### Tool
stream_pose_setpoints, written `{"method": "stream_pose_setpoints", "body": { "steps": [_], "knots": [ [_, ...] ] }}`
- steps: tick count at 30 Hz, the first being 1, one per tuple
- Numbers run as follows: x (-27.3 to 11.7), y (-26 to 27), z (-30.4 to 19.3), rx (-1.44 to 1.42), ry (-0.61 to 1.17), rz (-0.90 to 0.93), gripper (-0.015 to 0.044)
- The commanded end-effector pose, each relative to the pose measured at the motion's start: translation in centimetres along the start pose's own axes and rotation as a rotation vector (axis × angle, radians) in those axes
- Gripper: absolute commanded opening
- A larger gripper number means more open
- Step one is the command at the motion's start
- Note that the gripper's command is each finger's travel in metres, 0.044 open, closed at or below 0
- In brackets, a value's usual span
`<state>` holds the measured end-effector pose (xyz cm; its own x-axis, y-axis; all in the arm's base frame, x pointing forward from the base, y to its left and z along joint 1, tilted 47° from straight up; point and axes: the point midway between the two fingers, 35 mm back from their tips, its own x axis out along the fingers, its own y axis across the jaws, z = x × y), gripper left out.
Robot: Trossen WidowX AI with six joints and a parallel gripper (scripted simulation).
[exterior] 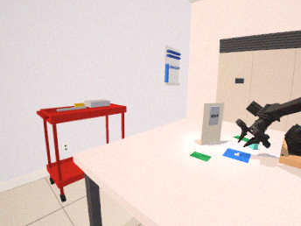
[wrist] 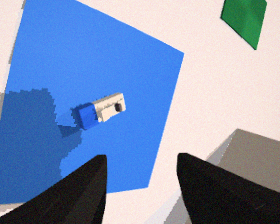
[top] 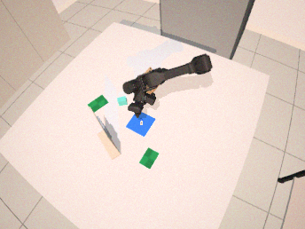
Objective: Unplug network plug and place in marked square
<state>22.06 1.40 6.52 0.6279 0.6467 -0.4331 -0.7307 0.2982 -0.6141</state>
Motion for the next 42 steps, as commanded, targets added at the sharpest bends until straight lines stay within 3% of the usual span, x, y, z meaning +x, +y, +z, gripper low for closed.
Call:
{"method": "stream_pose_setpoints", "body": {
  "steps": [1,42],
  "knots": [
    [-0.3,-0.3,-0.1,-0.003,0.000,0.000,0.0156],
    [-3.3,-2.0,-0.2,-0.001,-0.001,0.005,0.0156]
  ]
}}
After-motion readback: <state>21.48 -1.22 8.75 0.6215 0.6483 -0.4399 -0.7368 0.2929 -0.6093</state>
